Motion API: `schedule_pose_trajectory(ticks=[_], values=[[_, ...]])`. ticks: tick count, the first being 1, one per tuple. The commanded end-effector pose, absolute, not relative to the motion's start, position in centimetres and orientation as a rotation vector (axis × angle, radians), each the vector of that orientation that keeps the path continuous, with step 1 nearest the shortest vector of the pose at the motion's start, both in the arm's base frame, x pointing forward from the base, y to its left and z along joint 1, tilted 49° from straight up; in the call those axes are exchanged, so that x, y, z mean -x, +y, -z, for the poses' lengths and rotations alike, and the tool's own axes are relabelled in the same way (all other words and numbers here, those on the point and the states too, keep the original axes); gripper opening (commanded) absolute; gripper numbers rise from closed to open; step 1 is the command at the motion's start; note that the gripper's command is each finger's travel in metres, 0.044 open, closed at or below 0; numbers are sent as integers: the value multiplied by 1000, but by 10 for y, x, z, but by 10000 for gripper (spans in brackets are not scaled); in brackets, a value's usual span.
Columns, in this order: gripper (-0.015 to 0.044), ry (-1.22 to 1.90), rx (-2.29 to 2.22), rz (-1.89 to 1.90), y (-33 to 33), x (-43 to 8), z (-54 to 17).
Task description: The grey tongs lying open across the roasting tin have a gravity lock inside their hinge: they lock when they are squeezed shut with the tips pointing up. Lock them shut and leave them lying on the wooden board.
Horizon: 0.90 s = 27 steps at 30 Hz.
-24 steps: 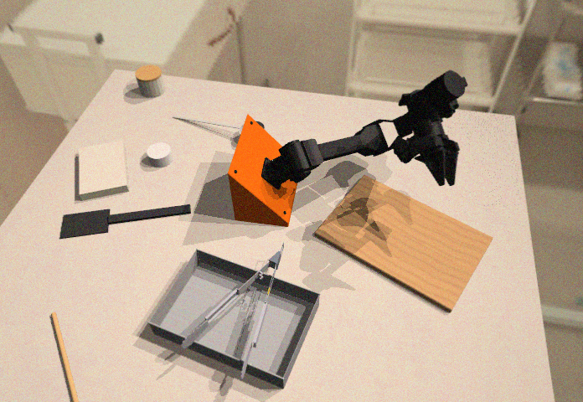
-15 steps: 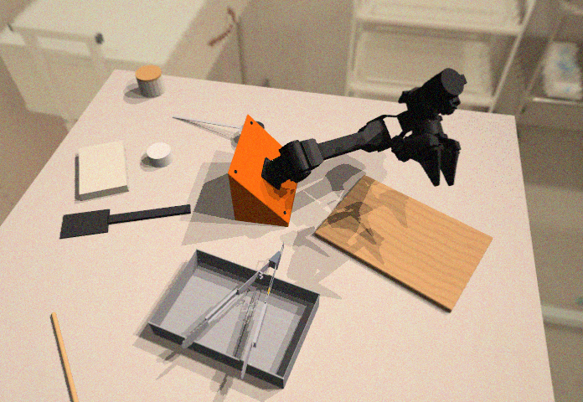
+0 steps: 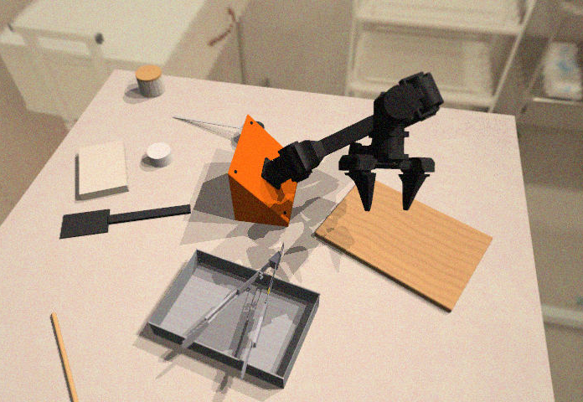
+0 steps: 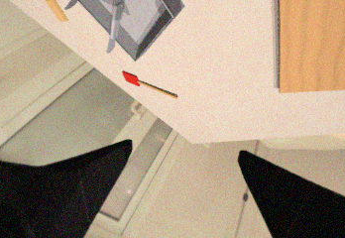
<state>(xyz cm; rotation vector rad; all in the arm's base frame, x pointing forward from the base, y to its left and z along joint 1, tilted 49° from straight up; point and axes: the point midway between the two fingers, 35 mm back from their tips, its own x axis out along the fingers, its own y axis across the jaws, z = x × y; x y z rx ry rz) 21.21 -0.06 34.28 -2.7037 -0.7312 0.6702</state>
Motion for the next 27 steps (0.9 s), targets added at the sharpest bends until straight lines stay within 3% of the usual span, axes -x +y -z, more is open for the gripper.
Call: schedule_pose_trajectory(ticks=[1,10,27], values=[[440,-709,2680,-762,-13,-227,-326],[440,-645,2529,-1011,-41,-266,-277],[440,-461,1603,-1632,-59,-324,-94]])
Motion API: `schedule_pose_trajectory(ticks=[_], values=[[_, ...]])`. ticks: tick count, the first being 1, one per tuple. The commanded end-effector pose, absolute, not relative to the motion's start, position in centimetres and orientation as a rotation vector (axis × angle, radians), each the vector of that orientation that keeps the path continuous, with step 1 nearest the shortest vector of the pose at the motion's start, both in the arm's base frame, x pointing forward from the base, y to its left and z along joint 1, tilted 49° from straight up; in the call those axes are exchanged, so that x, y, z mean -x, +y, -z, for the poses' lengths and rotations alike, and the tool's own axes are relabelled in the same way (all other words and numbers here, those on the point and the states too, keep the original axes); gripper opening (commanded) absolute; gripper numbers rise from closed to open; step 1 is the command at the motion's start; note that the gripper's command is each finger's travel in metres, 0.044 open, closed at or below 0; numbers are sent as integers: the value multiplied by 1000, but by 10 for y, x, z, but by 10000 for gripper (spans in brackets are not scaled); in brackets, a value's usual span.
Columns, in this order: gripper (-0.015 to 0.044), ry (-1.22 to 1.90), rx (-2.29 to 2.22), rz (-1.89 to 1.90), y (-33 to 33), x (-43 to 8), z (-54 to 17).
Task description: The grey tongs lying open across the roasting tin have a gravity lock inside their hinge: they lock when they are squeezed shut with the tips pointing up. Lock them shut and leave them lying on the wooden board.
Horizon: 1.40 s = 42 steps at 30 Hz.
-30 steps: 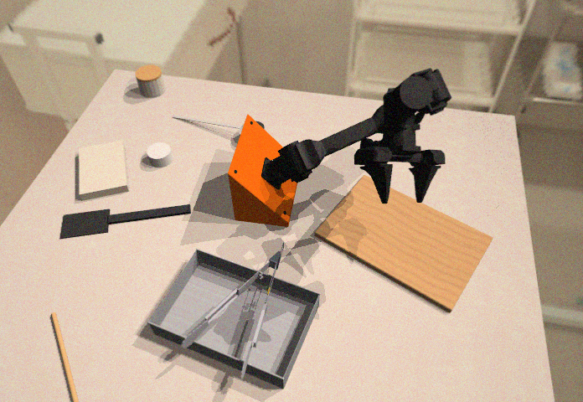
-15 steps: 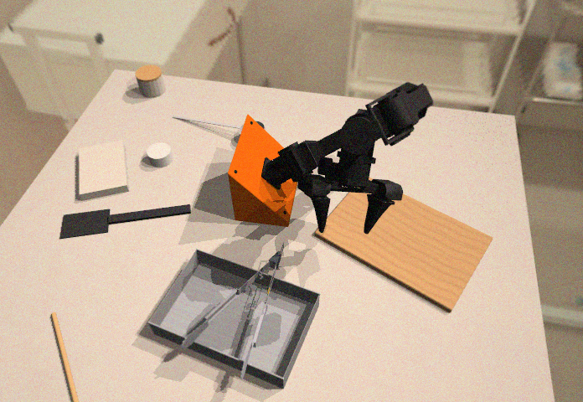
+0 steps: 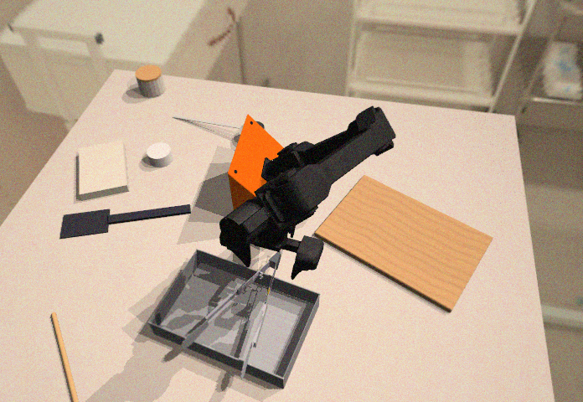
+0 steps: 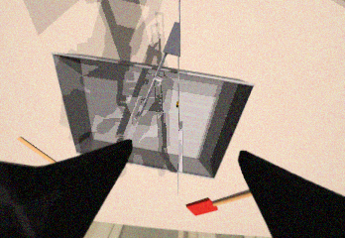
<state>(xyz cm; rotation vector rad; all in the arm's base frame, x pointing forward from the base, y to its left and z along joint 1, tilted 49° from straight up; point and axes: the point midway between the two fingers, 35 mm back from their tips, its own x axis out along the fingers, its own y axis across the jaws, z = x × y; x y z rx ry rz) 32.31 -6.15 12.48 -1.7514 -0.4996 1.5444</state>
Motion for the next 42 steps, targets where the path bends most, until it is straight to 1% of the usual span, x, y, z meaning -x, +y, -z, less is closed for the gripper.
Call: schedule_pose_trajectory(ticks=[1,16,42], values=[[440,-449,1558,-1657,-58,-324,-85],[440,-439,1522,-1677,-59,-329,-73],[440,-435,1525,-1678,-29,-335,-44]])
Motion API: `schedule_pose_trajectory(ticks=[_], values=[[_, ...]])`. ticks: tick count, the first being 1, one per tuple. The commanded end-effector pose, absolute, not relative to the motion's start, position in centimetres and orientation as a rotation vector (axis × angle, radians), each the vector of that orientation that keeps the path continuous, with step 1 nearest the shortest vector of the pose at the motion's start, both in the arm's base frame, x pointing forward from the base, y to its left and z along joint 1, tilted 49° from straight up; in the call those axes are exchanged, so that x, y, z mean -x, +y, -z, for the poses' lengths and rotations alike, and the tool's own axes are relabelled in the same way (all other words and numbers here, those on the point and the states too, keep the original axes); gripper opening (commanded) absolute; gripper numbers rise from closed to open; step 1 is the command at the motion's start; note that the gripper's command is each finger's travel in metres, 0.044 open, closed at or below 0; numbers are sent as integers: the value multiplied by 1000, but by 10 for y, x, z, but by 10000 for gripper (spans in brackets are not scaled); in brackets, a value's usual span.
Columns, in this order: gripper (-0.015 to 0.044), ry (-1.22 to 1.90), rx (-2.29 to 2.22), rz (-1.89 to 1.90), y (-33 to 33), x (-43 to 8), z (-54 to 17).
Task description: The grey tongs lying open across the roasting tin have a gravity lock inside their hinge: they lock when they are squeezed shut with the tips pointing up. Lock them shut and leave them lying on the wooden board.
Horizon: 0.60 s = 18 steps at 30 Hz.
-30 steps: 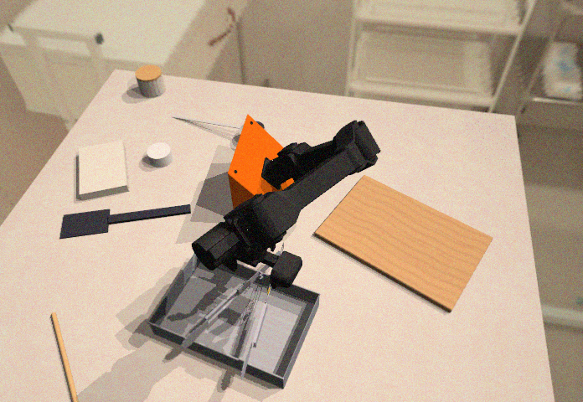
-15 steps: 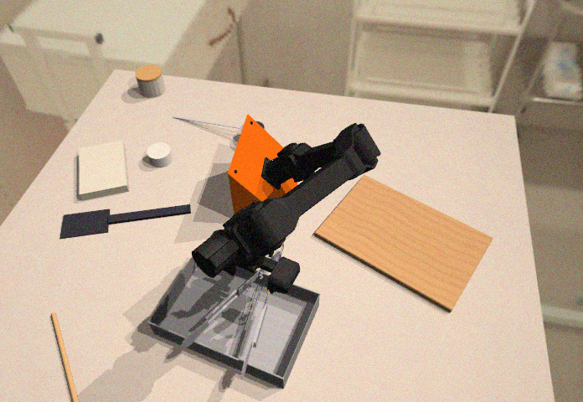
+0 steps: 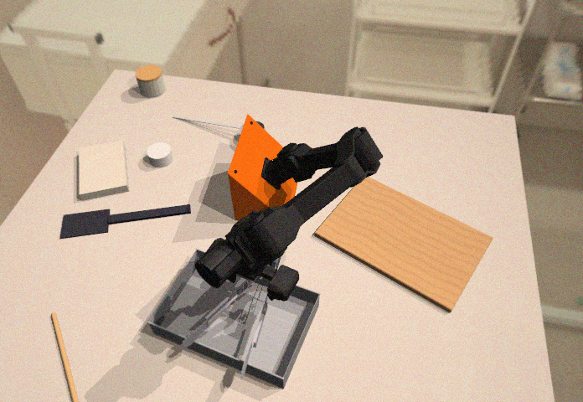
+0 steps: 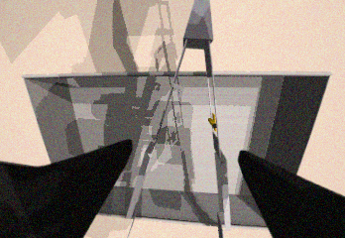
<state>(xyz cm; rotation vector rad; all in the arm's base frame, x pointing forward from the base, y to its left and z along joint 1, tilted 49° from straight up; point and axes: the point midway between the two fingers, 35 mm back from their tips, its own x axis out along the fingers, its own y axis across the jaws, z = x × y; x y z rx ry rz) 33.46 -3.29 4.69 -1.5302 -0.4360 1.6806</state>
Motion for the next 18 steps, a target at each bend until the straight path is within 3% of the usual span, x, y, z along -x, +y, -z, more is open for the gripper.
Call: schedule_pose_trajectory(ticks=[1,18], values=[[440,-435,1525,-1678,-28,-335,-43],[440,-437,1524,-1676,-7,-336,-26]])
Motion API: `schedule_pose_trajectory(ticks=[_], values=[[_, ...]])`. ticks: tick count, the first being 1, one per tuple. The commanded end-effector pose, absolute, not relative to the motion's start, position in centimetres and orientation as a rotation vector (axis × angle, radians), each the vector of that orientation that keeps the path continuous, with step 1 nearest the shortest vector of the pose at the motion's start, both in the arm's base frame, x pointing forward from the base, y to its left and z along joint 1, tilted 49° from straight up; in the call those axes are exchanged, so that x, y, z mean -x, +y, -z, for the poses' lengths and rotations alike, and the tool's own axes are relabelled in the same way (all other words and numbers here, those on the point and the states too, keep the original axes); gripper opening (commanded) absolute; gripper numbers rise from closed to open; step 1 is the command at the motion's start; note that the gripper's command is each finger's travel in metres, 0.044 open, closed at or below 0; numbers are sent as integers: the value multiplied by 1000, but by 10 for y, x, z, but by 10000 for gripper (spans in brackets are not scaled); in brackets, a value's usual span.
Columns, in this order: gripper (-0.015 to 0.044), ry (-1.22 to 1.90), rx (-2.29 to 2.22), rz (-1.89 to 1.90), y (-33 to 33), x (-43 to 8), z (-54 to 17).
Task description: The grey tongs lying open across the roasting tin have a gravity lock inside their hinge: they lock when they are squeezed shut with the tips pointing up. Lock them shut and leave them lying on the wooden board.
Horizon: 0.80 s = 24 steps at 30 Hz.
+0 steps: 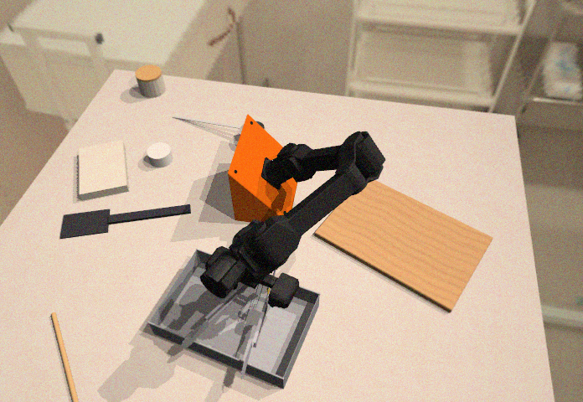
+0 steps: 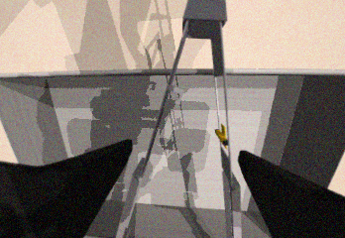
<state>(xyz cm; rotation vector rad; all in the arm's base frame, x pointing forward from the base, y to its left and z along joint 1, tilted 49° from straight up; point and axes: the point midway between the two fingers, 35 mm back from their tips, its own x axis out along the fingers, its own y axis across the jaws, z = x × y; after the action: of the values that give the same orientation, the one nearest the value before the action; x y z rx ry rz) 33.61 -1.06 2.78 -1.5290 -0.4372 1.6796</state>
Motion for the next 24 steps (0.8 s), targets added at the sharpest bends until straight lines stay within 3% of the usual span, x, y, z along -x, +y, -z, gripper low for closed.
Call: schedule_pose_trajectory(ticks=[1,18,21,24], values=[[440,-437,1524,-1676,-6,-336,-25],[440,-443,1521,-1675,15,-334,-9],[361,-443,1525,-1679,12,-335,-10],[341,-443,1525,-1679,12,-335,-10]])
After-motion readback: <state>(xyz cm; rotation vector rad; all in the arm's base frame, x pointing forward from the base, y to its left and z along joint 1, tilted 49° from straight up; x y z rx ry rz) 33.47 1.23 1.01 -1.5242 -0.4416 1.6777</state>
